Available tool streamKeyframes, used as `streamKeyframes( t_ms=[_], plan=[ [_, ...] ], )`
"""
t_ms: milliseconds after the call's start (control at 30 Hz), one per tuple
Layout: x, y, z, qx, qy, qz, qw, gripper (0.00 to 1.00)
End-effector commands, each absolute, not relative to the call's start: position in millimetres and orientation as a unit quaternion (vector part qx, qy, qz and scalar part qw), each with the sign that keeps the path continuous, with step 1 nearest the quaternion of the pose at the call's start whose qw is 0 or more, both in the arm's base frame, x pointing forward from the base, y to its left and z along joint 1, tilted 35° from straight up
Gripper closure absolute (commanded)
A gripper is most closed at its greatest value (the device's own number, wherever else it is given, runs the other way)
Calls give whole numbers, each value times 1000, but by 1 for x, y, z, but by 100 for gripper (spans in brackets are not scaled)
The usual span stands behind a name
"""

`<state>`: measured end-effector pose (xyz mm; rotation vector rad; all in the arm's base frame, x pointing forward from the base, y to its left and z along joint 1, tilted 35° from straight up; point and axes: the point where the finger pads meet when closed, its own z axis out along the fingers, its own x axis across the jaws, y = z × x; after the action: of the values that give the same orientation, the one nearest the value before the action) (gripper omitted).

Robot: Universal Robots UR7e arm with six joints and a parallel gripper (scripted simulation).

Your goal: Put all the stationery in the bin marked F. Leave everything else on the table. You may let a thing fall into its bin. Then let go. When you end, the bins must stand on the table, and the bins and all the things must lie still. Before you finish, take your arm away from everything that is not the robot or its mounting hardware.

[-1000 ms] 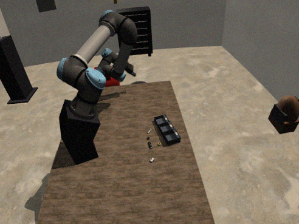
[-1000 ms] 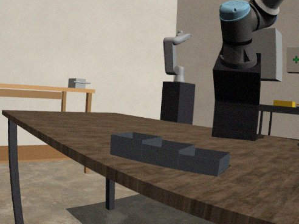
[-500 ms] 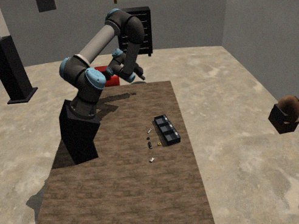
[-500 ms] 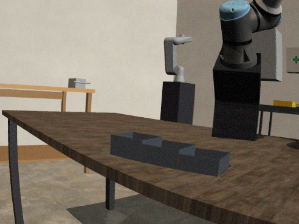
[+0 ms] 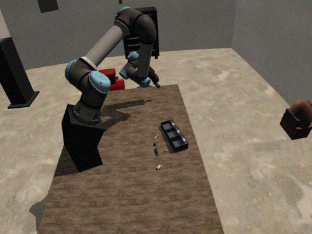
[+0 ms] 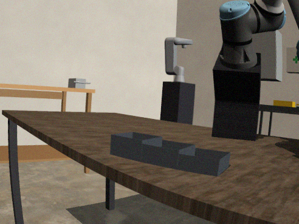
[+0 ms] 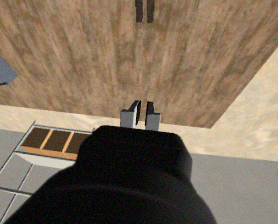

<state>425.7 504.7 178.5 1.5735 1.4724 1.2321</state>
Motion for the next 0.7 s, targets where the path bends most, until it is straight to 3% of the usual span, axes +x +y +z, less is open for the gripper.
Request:
streamKeyframes(
  t_ms=[0,667],
  plan=[
    [439,491,181,599,577,446,331,69],
    [497,393,186,601,621,365,346,69]
  ],
)
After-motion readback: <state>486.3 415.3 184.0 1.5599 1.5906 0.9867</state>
